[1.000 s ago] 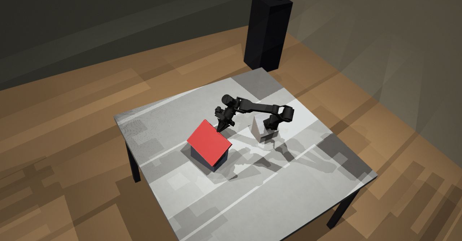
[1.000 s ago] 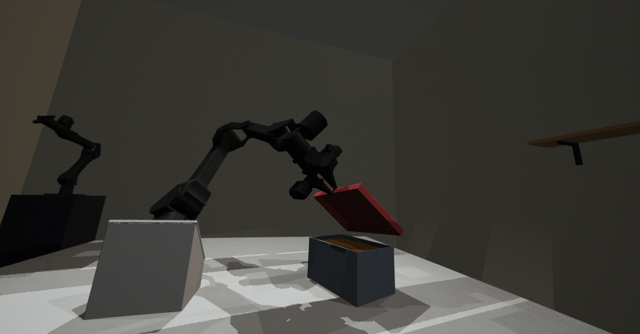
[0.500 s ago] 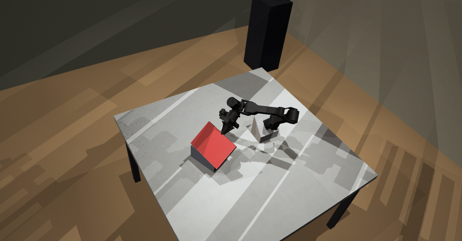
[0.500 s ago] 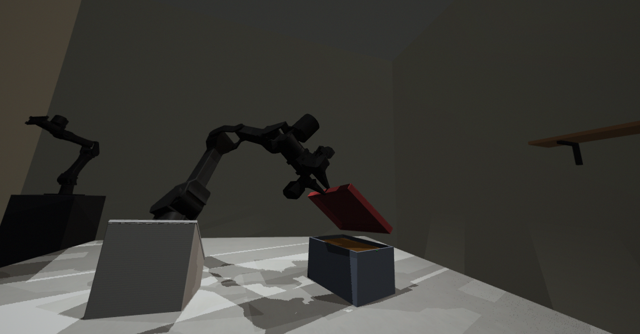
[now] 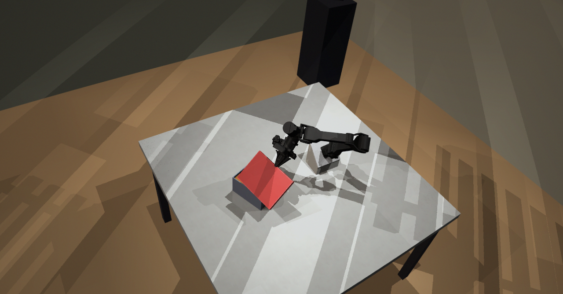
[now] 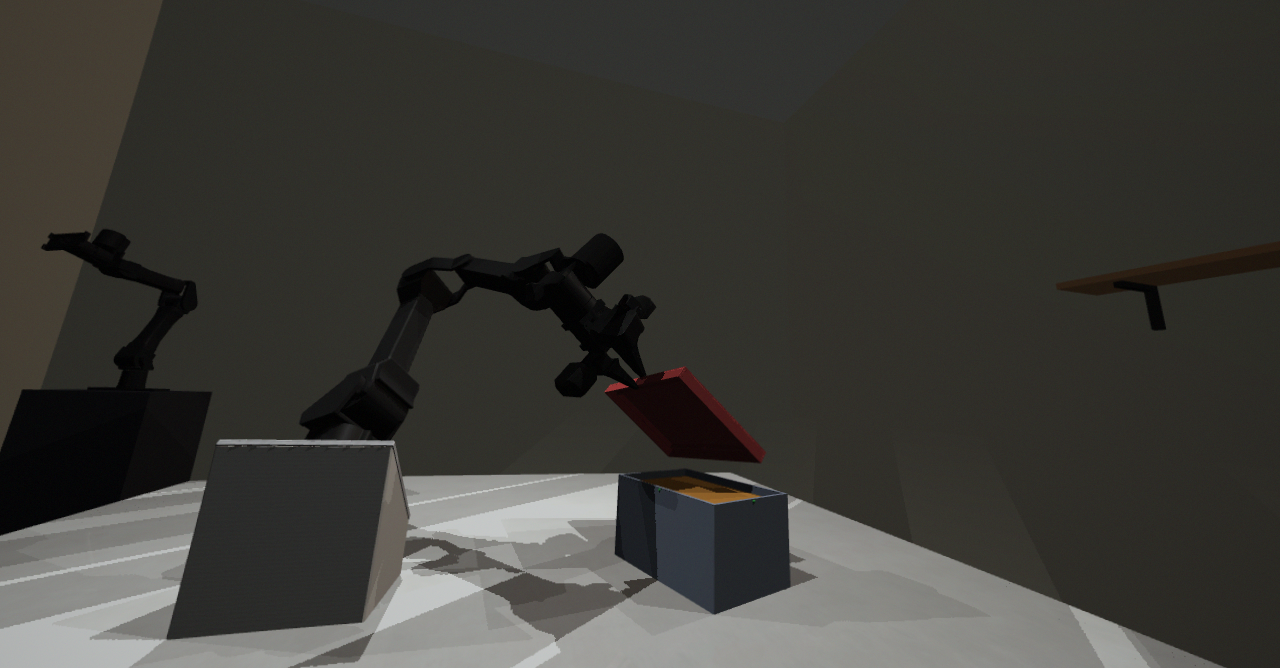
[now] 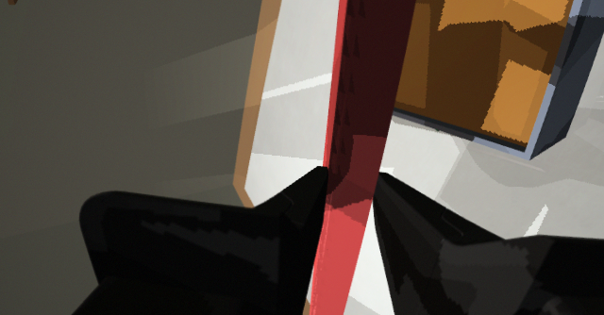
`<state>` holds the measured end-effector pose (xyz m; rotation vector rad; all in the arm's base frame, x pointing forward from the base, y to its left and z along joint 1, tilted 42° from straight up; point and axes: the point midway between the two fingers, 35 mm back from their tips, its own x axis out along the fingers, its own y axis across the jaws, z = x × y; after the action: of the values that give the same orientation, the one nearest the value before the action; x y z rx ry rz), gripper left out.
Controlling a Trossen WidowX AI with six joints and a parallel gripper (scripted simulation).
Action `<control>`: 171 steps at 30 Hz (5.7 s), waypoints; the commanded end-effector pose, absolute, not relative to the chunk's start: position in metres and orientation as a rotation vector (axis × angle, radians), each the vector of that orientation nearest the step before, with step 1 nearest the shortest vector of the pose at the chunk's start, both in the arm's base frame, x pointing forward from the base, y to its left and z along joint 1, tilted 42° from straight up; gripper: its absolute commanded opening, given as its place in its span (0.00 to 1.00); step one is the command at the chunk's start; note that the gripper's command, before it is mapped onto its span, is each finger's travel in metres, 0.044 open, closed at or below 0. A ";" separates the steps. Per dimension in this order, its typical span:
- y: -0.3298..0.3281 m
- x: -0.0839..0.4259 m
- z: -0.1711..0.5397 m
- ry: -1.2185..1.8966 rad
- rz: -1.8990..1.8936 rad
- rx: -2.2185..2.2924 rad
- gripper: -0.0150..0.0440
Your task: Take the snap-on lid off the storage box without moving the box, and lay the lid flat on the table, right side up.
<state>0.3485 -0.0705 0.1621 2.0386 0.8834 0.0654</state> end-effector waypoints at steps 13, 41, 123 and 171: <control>-0.050 0.334 0.180 0.880 0.060 2.042 0.25; -0.011 0.309 0.212 0.882 0.060 2.045 0.25; 0.101 0.236 0.309 0.882 0.064 2.050 0.25; 0.127 0.235 0.283 0.881 0.067 2.053 0.25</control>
<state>0.2340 0.1272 0.2841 2.0477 0.8921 0.0679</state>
